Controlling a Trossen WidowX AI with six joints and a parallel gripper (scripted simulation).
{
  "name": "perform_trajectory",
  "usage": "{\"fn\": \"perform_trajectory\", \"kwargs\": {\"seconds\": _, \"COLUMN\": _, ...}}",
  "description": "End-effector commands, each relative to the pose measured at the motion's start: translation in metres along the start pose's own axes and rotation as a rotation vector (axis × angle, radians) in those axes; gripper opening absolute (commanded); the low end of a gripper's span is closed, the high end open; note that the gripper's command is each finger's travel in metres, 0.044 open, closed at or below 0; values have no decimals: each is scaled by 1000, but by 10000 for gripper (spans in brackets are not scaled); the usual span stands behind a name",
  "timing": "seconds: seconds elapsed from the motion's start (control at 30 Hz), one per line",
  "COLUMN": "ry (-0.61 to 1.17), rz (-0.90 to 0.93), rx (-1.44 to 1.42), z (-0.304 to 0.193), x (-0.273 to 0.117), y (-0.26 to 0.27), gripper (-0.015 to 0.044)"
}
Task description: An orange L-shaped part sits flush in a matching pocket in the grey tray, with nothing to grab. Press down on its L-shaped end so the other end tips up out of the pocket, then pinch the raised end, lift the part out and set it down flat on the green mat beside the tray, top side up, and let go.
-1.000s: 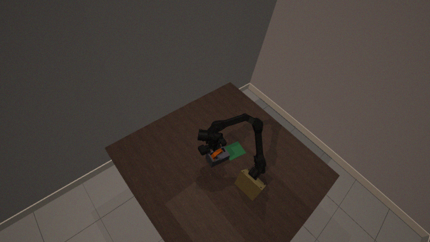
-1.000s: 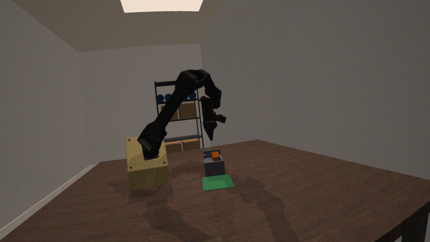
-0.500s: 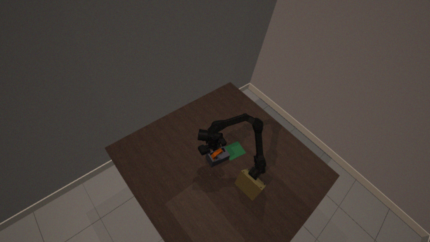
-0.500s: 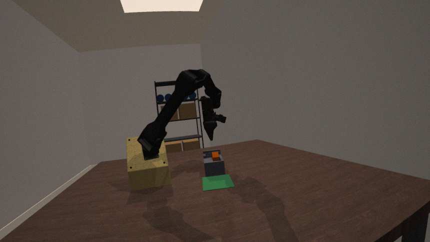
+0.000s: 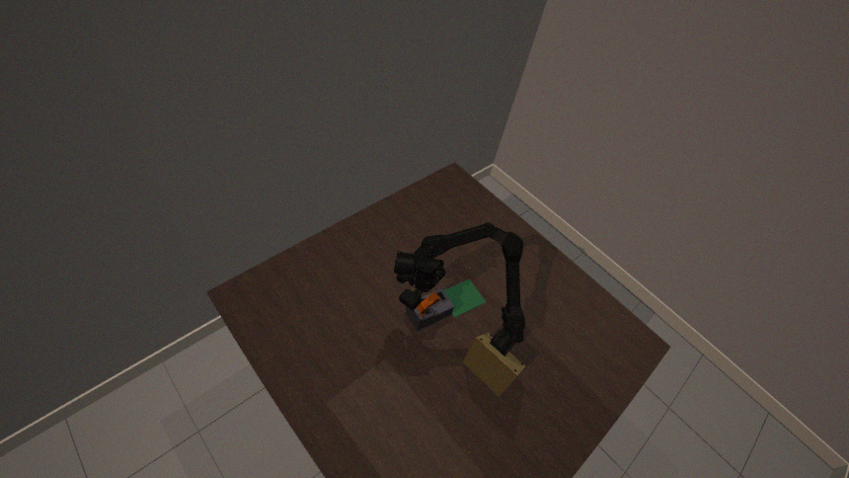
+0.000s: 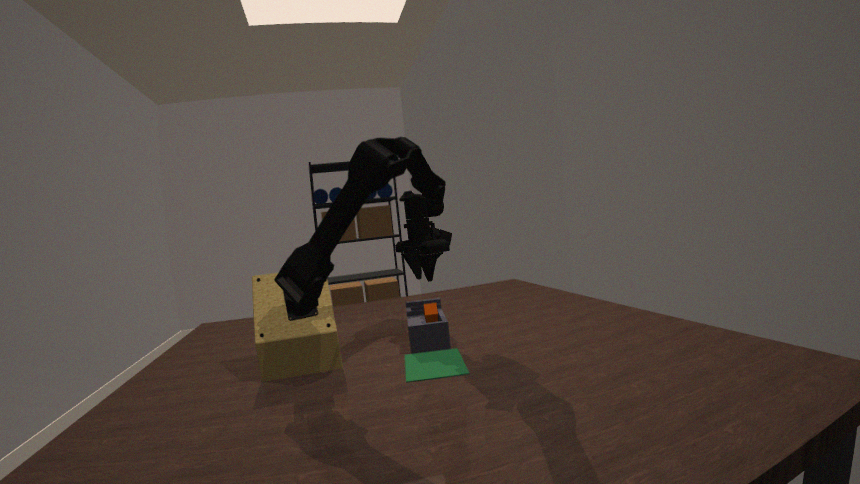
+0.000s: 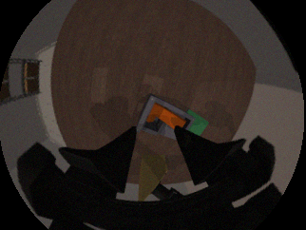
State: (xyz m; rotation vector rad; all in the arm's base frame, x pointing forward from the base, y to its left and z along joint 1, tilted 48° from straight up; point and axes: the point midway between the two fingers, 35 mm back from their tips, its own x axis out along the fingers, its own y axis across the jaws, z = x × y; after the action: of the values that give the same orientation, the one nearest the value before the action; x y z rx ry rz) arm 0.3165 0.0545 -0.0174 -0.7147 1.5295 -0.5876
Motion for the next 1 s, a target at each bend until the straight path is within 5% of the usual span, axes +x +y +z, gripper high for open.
{"fn": "perform_trajectory", "kwargs": {"seconds": 0.0, "ry": 8, "rz": -2, "rx": -410, "z": -7, "x": -1, "y": -25, "gripper": 280}}
{"fn": "perform_trajectory", "kwargs": {"seconds": 0.3, "ry": 17, "rz": 4, "rx": -1142, "z": -20, "x": -1, "y": -60, "gripper": 280}}
{"fn": "perform_trajectory", "kwargs": {"seconds": 0.97, "ry": 17, "rz": 4, "rx": -1156, "z": -20, "x": 6, "y": -61, "gripper": 280}}
